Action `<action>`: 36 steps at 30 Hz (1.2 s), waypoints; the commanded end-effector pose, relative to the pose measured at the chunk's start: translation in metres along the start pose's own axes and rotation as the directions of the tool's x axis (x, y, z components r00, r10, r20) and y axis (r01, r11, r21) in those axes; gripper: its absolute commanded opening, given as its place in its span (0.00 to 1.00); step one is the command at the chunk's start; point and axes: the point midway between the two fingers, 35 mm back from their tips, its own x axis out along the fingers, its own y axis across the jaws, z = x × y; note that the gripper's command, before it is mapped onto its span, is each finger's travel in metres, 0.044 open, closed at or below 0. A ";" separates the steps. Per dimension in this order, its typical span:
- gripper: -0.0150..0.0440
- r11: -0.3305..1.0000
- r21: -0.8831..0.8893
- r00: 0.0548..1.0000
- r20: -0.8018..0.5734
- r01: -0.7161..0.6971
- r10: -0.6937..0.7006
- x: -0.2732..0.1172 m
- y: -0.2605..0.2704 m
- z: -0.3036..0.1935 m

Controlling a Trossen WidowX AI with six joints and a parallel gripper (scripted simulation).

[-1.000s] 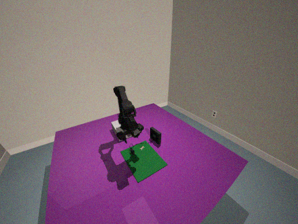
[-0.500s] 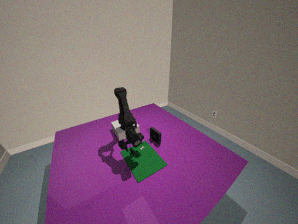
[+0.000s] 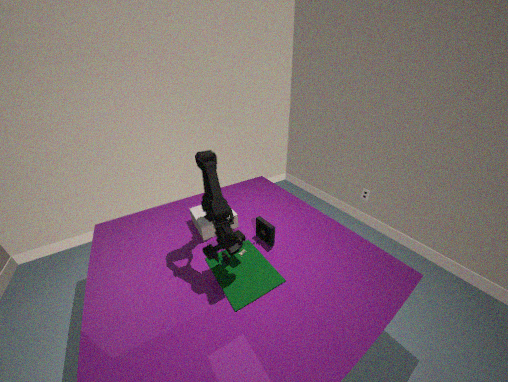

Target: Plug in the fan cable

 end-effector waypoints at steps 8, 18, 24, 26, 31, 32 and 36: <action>1.00 1.000 -0.005 1.000 -0.008 0.004 -0.004 0.019 0.000 -0.003; 0.96 1.000 0.000 1.000 -0.004 -0.001 0.001 0.025 0.000 -0.002; 0.69 1.000 0.000 1.000 -0.004 -0.001 0.001 0.025 0.000 -0.002; 0.60 1.000 0.000 1.000 -0.004 -0.001 0.001 0.025 0.000 -0.002; 0.38 1.000 0.000 1.000 -0.004 -0.001 0.001 0.025 0.000 -0.002; 0.33 1.000 0.000 1.000 -0.004 -0.001 0.001 0.025 0.000 -0.002; 0.25 1.000 0.000 1.000 -0.004 -0.001 0.001 0.025 0.000 -0.002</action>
